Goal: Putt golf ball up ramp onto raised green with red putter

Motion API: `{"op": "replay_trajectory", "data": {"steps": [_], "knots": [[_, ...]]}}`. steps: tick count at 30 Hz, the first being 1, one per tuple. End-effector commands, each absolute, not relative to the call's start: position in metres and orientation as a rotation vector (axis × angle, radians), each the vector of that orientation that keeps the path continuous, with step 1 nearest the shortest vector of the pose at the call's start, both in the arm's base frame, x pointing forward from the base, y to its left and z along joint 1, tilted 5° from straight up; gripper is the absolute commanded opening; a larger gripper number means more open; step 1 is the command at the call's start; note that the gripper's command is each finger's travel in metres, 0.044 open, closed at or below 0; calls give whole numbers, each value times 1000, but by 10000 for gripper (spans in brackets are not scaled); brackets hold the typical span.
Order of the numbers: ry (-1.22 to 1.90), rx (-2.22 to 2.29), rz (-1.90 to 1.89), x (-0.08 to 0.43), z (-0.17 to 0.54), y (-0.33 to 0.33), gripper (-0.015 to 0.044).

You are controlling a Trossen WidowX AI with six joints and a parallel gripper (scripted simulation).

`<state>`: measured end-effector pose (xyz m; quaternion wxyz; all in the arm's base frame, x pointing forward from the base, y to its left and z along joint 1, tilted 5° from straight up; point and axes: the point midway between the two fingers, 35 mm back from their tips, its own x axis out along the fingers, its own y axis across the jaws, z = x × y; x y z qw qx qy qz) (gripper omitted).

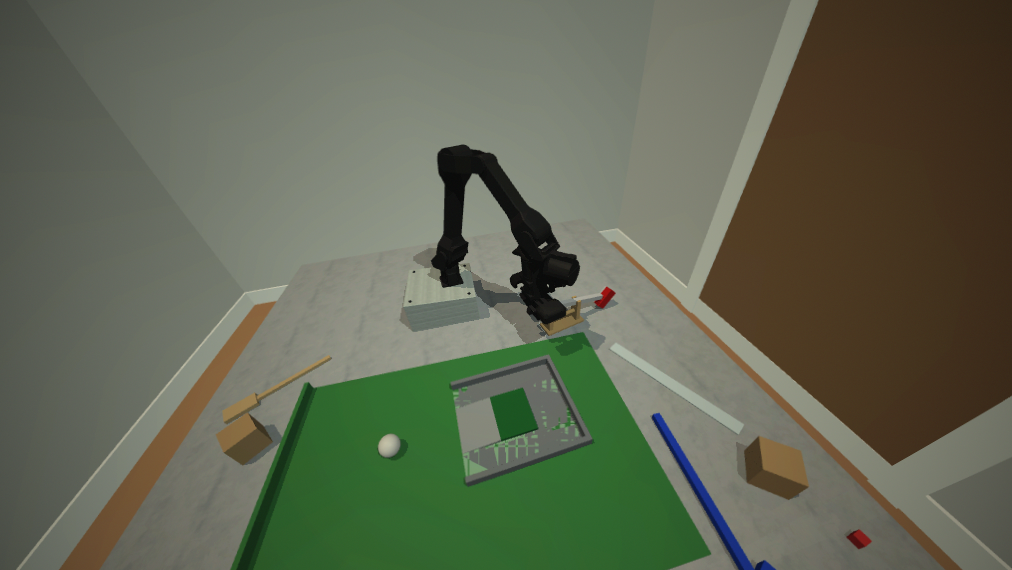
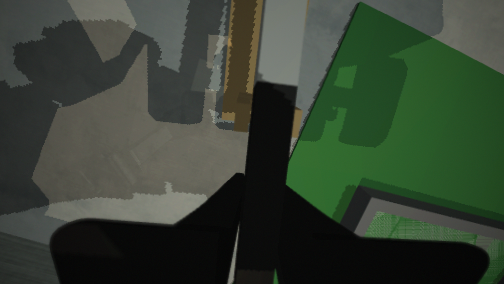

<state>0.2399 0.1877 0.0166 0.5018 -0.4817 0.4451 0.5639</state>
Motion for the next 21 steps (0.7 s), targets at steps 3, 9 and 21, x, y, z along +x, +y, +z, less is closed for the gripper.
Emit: {"op": "replay_trajectory", "data": {"steps": [3, 9, 21], "knots": [[1055, -1164, 1360, 246, 52, 189, 0], [1056, -1164, 1360, 245, 94, 184, 0], [1102, -1113, 1289, 259, 102, 163, 0]]}}
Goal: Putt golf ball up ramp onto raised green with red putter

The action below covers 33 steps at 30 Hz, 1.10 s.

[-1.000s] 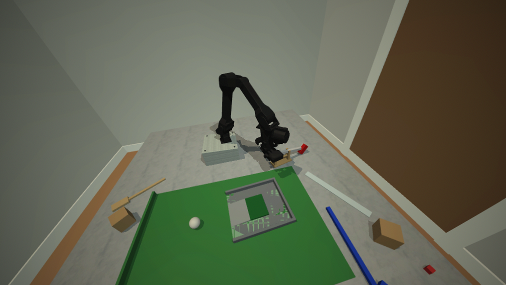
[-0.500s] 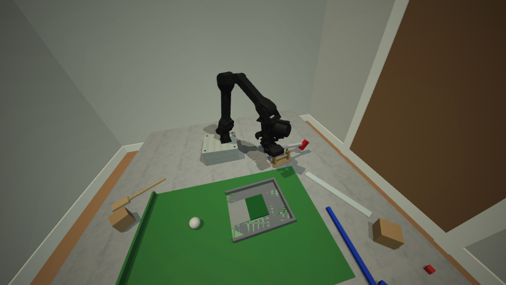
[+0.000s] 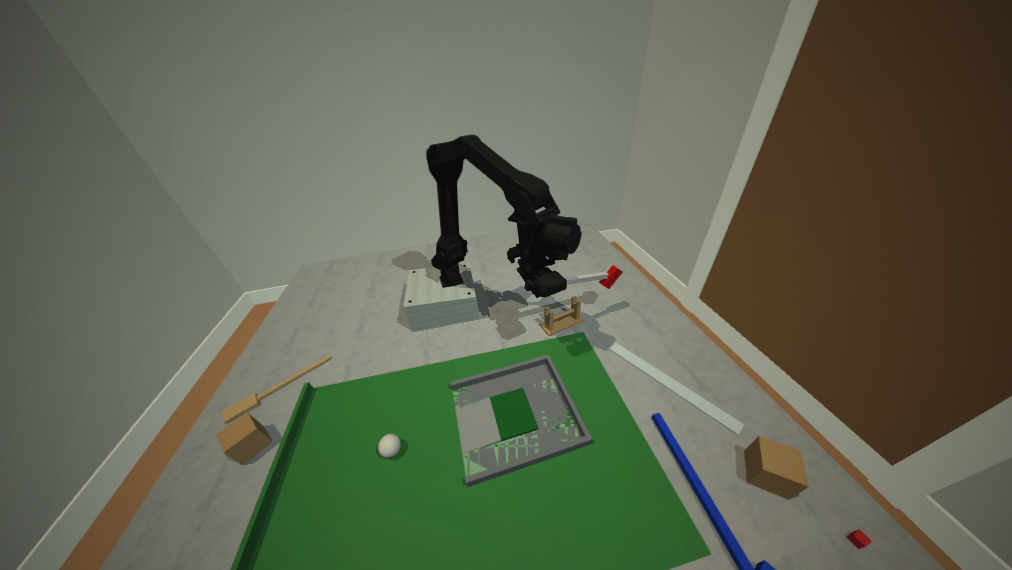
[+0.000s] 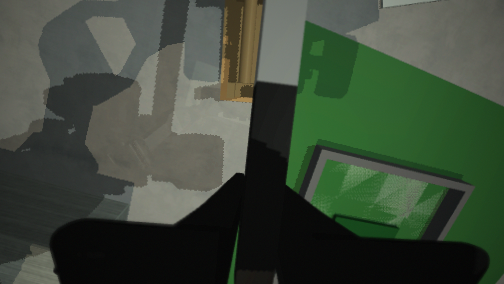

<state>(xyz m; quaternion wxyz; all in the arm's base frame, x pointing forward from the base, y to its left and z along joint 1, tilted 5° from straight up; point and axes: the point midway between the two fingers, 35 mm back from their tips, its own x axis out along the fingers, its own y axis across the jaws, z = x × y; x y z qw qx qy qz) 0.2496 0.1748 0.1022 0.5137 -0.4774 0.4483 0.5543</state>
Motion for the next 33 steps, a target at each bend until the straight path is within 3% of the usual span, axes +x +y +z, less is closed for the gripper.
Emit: {"op": "replay_trajectory", "data": {"steps": [1, 33], "knots": [[1110, -1101, 1274, 263, 102, 159, 0], [1387, -661, 745, 319, 95, -11, 0]]}}
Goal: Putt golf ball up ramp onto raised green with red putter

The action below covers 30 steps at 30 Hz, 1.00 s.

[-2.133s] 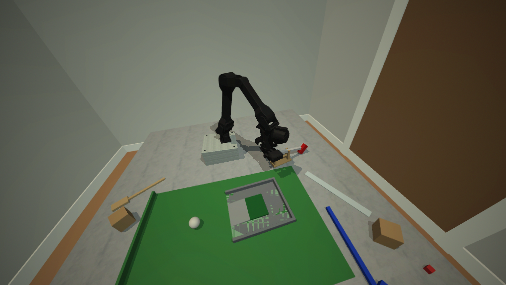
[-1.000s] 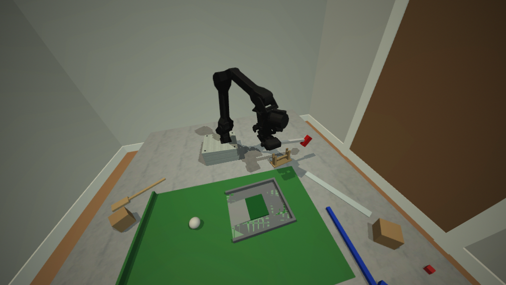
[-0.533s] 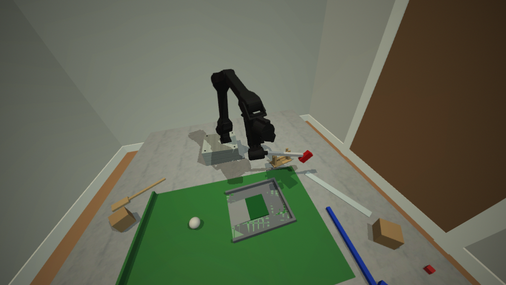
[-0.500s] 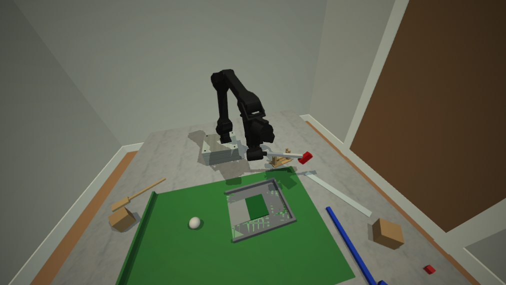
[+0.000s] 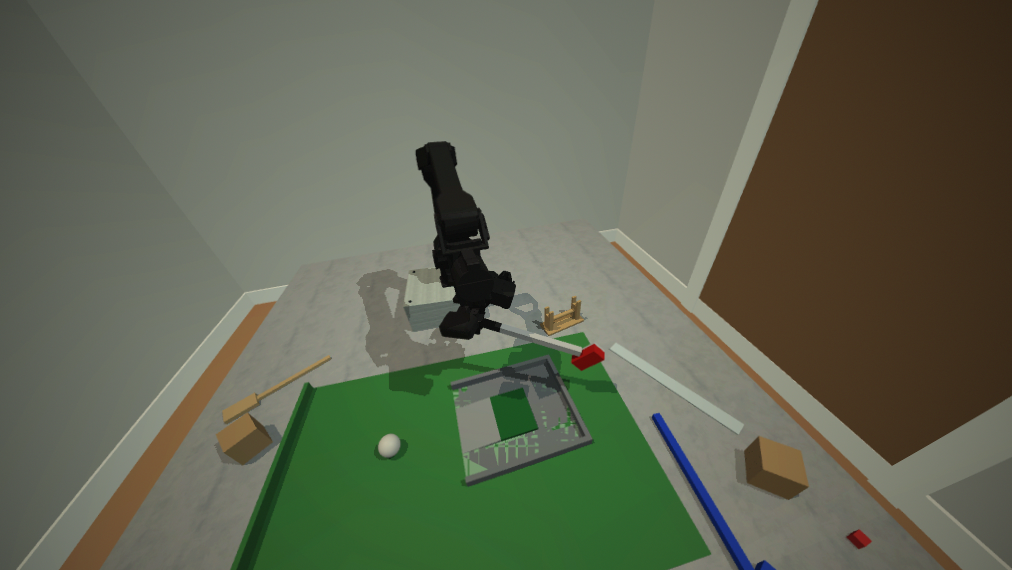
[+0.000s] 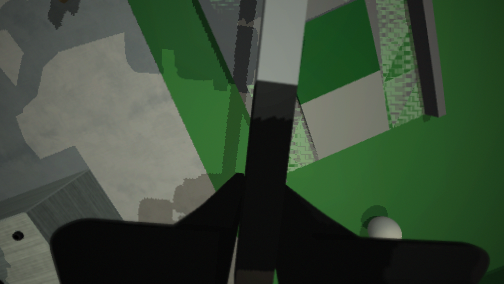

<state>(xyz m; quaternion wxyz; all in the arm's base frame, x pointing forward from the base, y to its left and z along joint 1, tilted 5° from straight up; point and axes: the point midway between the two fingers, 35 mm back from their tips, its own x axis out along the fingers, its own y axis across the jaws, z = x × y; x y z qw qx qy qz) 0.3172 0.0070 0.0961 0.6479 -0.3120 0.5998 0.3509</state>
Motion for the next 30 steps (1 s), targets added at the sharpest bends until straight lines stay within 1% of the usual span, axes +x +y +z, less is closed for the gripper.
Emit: {"op": "replay_trajectory", "data": {"steps": [1, 15, 30], "knots": [[1394, -647, 728, 319, 95, -17, 0], [1481, -440, 505, 310, 89, -97, 0], [1548, -210, 267, 277, 83, -179, 0]]}}
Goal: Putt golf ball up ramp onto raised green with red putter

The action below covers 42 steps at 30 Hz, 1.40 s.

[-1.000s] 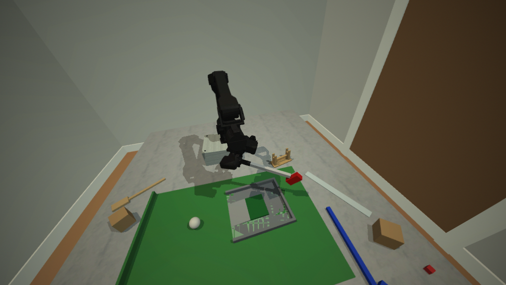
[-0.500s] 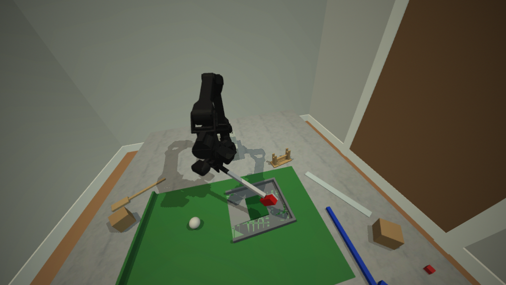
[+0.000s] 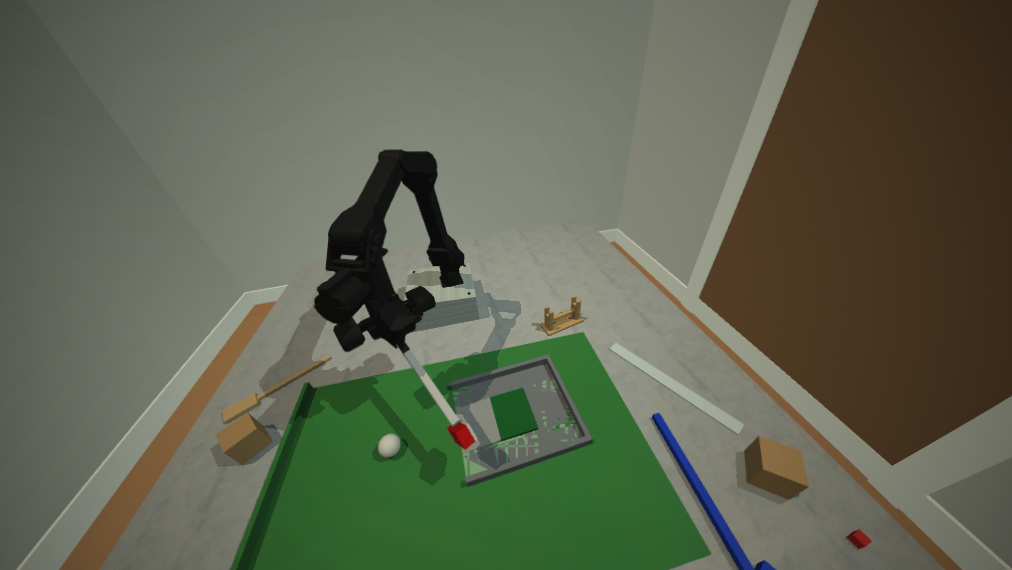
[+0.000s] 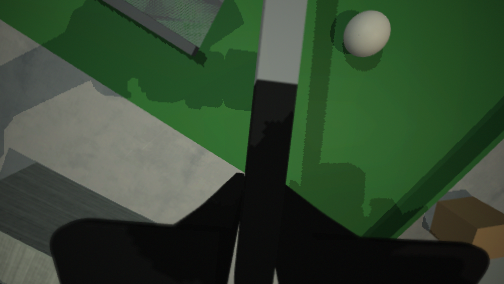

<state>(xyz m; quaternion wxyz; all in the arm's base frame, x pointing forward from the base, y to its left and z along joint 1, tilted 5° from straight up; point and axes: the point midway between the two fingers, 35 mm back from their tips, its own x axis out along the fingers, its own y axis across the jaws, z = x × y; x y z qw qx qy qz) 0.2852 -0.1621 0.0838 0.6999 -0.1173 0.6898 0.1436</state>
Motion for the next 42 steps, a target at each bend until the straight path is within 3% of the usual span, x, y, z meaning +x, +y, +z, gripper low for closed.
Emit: {"op": "replay_trajectory", "data": {"steps": [1, 19, 42], "knots": [[1552, -194, 251, 274, 82, -184, 0], [1595, 81, -20, 209, 75, -264, 0], [1595, 84, -22, 207, 28, -263, 0]]}}
